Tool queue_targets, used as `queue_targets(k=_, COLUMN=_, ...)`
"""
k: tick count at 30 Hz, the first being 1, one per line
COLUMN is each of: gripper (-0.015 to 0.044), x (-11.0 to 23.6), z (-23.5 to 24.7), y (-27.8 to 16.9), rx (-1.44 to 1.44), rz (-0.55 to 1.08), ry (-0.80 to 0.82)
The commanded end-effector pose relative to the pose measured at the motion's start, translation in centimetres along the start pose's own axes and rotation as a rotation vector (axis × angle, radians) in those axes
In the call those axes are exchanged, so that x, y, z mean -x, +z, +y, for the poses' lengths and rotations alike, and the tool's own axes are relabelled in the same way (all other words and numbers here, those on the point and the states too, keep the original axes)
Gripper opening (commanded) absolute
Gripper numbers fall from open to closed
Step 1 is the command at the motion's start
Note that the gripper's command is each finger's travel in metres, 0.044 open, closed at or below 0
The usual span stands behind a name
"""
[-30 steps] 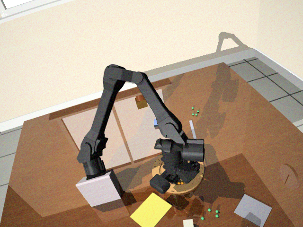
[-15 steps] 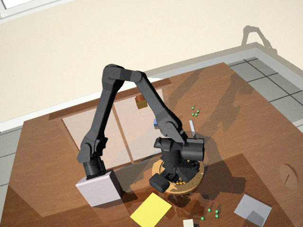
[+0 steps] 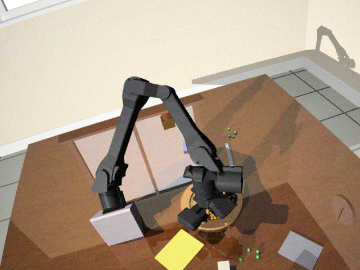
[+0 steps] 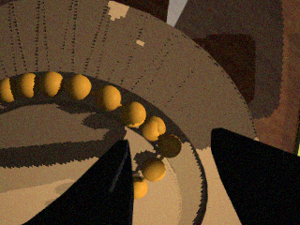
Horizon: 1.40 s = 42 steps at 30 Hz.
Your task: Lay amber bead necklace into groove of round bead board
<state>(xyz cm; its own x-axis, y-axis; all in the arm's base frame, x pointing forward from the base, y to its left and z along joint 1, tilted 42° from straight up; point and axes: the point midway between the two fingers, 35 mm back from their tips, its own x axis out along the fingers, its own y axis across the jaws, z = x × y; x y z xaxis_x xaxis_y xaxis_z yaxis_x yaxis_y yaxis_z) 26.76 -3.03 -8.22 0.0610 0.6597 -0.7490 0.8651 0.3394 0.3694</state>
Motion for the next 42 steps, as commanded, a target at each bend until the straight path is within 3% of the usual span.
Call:
queue_targets(k=1, gripper=0.0263, x=0.0, z=0.0, y=0.0, rx=0.0, rz=0.0, ry=0.0)
queue_targets(k=8, gripper=0.044, x=0.2, z=0.0, y=0.0, rx=-0.004, rz=0.002, ry=0.001)
queue_targets(k=28, gripper=0.044, x=0.8, z=0.0, y=0.0, rx=-0.004, rz=0.005, ry=0.002)
queue_targets(k=31, gripper=0.0361, x=1.1, z=0.7, y=-0.5, rx=0.163, rz=0.003, ry=0.002)
queue_targets(k=40, gripper=0.0125, x=2.6, z=5.0, y=-4.4, rx=1.189, rz=0.0, ry=0.001)
queue_targets(k=42, gripper=0.012, x=2.9, z=5.8, y=-5.4, rx=1.418, rz=0.0, ry=0.002)
